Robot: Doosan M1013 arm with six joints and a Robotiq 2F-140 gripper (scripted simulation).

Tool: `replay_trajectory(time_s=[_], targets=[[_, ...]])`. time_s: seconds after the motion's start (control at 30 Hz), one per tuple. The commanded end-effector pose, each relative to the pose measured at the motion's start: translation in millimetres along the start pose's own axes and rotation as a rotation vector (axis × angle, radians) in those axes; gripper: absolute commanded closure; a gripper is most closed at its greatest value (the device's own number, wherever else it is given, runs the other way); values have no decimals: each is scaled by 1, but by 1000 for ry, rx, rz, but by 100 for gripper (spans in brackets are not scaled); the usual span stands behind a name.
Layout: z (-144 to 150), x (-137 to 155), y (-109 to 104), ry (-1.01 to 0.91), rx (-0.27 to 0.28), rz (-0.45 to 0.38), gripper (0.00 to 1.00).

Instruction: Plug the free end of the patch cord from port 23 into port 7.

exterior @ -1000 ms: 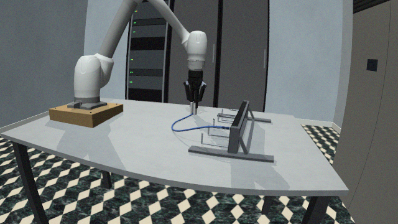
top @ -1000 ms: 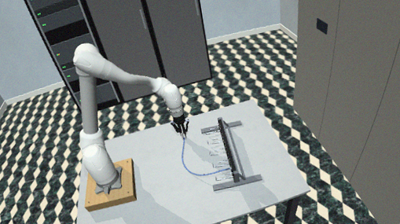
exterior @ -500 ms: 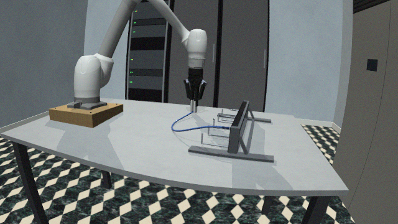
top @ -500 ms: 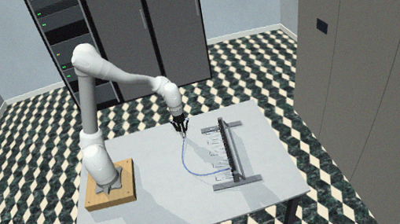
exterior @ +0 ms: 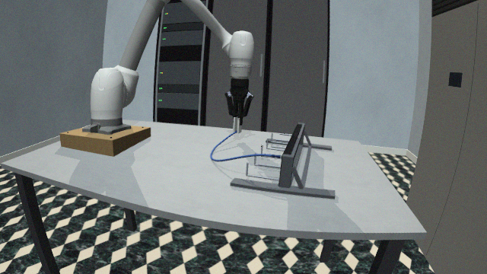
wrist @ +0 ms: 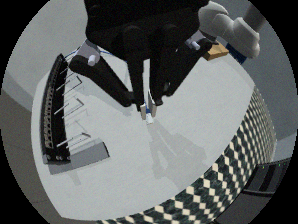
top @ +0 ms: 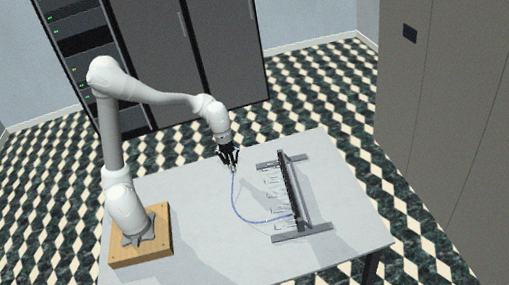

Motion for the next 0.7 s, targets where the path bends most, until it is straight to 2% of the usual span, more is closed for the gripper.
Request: replay_trajectory(time_s=[0.0,0.67], targets=[[0,0,-7,0,0,0,100],[0,0,-26,0,0,0,100]])
Point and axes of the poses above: the point where the finger pads meet when closed, its own y axis out along the fingers, its own z axis across the jaws, x = y × z, the point moved 9 cm from there along -y, back along the fingers, and after that the axes turned 10 degrees about y, right-handed, at the moved point
